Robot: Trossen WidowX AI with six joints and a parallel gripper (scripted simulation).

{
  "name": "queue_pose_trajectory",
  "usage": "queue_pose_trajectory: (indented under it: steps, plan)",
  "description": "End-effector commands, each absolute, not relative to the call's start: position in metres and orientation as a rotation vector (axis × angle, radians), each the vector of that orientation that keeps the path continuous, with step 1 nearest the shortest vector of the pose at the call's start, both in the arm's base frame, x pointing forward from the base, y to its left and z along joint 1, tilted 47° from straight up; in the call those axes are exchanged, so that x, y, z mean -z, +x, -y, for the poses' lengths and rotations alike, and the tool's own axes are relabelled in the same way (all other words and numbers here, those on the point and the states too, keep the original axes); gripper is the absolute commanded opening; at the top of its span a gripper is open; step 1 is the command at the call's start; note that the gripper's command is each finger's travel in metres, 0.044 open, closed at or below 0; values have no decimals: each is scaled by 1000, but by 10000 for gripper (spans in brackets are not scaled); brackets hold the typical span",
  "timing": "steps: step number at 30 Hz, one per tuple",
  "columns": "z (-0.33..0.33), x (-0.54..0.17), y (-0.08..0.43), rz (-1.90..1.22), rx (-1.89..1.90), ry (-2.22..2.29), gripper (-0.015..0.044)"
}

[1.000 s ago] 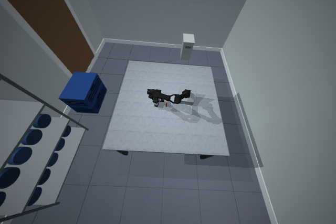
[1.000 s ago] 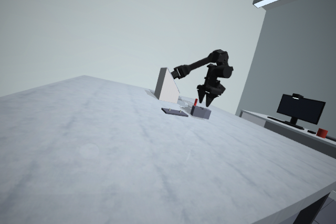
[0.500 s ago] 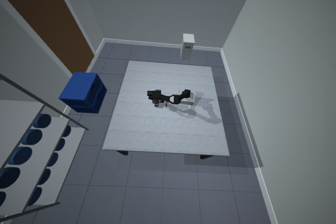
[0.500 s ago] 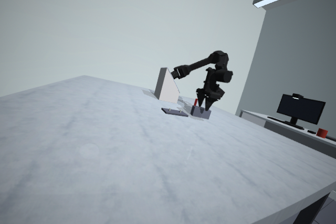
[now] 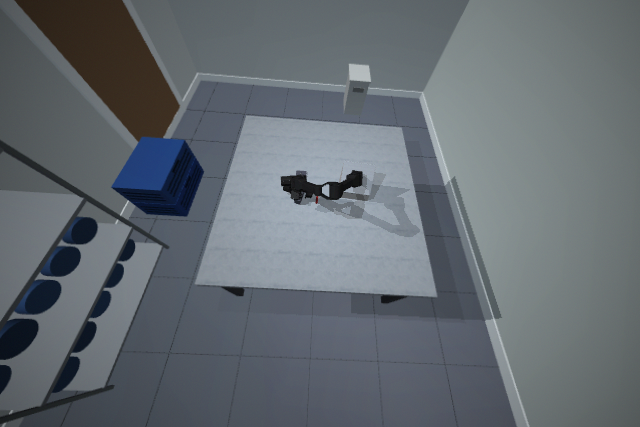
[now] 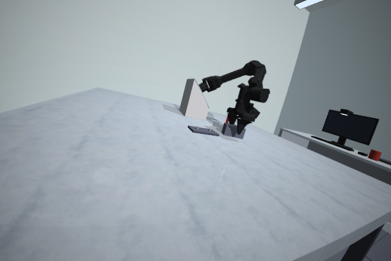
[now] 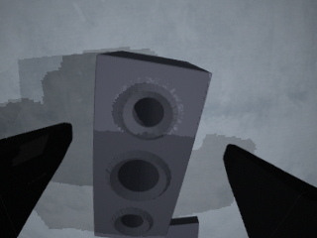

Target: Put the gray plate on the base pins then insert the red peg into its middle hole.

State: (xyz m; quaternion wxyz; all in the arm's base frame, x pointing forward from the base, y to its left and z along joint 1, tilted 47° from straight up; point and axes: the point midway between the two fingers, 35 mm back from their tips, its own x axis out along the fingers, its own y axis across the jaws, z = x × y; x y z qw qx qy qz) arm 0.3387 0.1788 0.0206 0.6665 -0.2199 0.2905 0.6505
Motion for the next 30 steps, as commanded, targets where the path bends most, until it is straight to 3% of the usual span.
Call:
queue_pose_trajectory:
  steps: [1, 8, 18, 26, 30]
  plan:
    - [-184, -11, 335, -671, -1472, -489, 440]
    - [-190, -7, 334, -670, -1472, -488, 440]
    - [-190, -7, 334, -670, -1472, -488, 177]
    - [-190, -7, 334, -670, -1472, -488, 124]
    - [-186, -10, 335, -671, -1472, -489, 19]
